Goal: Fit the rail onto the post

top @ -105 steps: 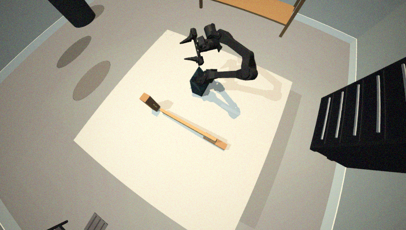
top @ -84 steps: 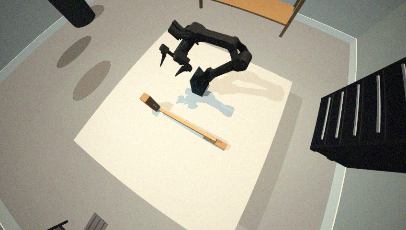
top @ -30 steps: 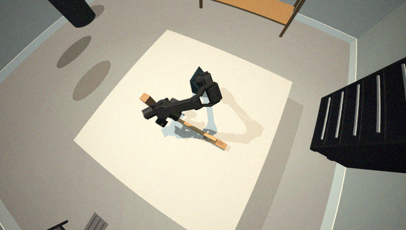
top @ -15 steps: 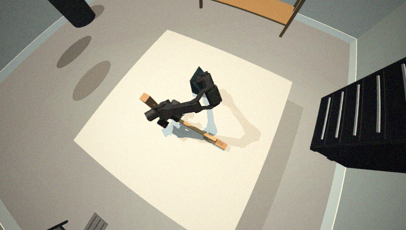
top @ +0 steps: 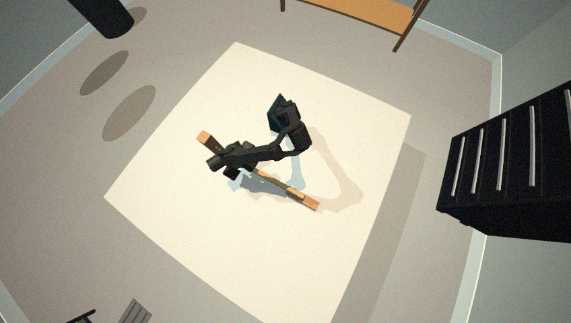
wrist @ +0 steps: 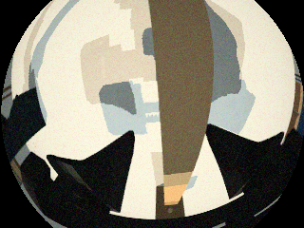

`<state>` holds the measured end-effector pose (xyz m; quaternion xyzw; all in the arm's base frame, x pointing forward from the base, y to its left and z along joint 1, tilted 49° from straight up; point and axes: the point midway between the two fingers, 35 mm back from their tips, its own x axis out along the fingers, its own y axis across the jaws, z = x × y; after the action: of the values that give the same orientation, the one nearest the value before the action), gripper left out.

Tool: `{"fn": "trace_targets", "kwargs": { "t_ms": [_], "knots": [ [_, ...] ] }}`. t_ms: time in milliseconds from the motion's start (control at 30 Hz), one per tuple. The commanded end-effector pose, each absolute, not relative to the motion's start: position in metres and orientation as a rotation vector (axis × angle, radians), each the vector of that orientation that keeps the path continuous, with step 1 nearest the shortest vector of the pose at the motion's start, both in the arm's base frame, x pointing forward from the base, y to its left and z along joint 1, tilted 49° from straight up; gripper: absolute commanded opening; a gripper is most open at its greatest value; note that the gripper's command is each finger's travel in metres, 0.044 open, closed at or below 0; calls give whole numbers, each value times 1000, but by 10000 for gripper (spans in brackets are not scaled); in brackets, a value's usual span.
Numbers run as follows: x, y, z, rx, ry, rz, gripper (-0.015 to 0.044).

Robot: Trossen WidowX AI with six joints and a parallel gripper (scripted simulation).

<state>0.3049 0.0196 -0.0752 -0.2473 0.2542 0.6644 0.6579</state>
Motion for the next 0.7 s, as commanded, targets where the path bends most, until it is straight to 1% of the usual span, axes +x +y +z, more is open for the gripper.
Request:
{"fn": "trace_targets", "kwargs": {
  "t_ms": [0,267,500,667],
  "knots": [
    [304,21,-76,-554,576,1504,256],
    [304,21,-76,-554,576,1504,46],
    [304,21,-76,-554,576,1504,0],
    [304,21,-76,-554,576,1504,0]
  ]
}}
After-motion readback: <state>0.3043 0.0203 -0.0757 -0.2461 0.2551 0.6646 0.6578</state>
